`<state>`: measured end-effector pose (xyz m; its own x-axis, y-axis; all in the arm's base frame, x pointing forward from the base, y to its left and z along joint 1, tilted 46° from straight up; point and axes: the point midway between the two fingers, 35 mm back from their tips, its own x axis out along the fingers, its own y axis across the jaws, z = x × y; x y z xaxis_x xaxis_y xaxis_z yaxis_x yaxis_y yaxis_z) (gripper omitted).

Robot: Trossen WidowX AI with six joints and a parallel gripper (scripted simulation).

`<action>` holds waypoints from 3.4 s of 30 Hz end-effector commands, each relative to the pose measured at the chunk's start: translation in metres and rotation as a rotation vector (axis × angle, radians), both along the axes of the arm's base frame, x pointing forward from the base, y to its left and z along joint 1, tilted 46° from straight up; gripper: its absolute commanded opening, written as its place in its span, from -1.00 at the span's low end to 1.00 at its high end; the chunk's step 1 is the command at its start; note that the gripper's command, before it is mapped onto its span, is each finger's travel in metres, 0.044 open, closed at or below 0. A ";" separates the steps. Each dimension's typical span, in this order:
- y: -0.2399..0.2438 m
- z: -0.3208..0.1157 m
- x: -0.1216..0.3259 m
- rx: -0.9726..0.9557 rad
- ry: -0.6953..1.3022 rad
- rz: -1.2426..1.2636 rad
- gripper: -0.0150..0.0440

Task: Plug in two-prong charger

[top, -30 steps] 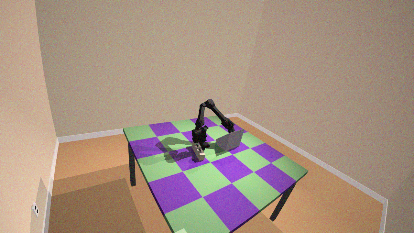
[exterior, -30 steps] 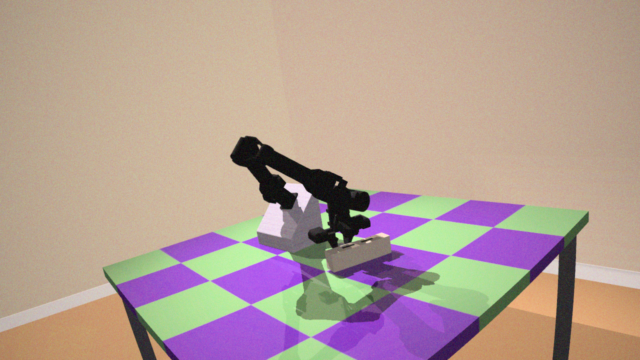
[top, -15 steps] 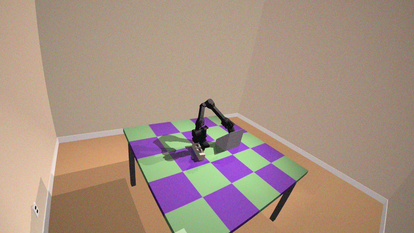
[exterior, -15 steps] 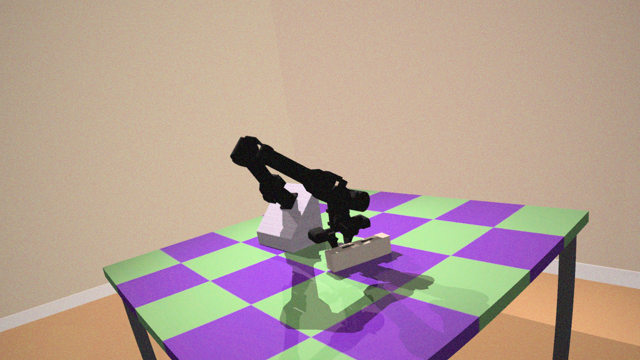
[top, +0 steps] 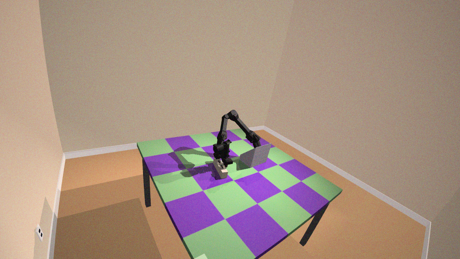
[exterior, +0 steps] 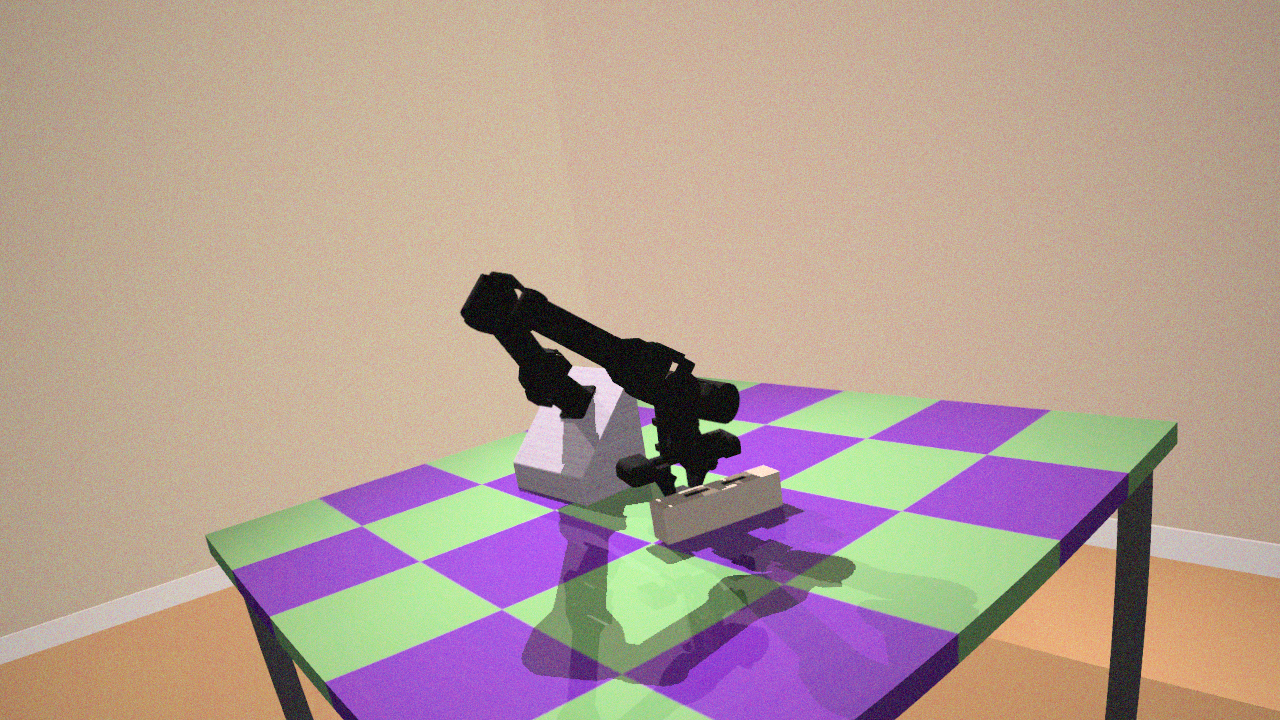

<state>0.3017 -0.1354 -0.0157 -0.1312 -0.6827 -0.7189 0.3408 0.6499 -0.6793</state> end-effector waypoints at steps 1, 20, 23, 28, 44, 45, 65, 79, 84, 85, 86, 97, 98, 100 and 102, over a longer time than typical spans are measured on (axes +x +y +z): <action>-0.002 0.004 0.007 -0.015 -0.026 0.002 -0.49; 0.000 0.000 0.000 0.000 0.000 0.000 -0.49; 0.000 0.000 0.000 0.000 0.000 0.000 -0.40; 0.000 0.000 0.000 0.000 0.000 0.000 0.04; 0.000 0.000 -0.001 -0.002 -0.003 0.000 1.00; 0.000 0.000 -0.002 -0.002 -0.003 0.000 1.00; 0.002 -0.002 -0.007 -0.009 -0.016 0.001 1.00; 0.004 -0.003 -0.011 -0.014 -0.025 0.002 1.00; 0.005 -0.004 -0.014 -0.014 -0.025 0.002 1.00; 0.005 -0.004 -0.015 -0.014 -0.024 0.002 1.00; 0.005 -0.004 -0.016 -0.014 -0.024 0.002 1.00; 0.010 -0.008 -0.028 -0.013 -0.024 0.002 1.00; 0.010 -0.008 -0.029 -0.013 -0.024 0.002 1.00; 0.011 -0.009 -0.031 -0.013 -0.024 0.002 1.00; 0.011 -0.009 -0.033 -0.013 -0.024 0.002 1.00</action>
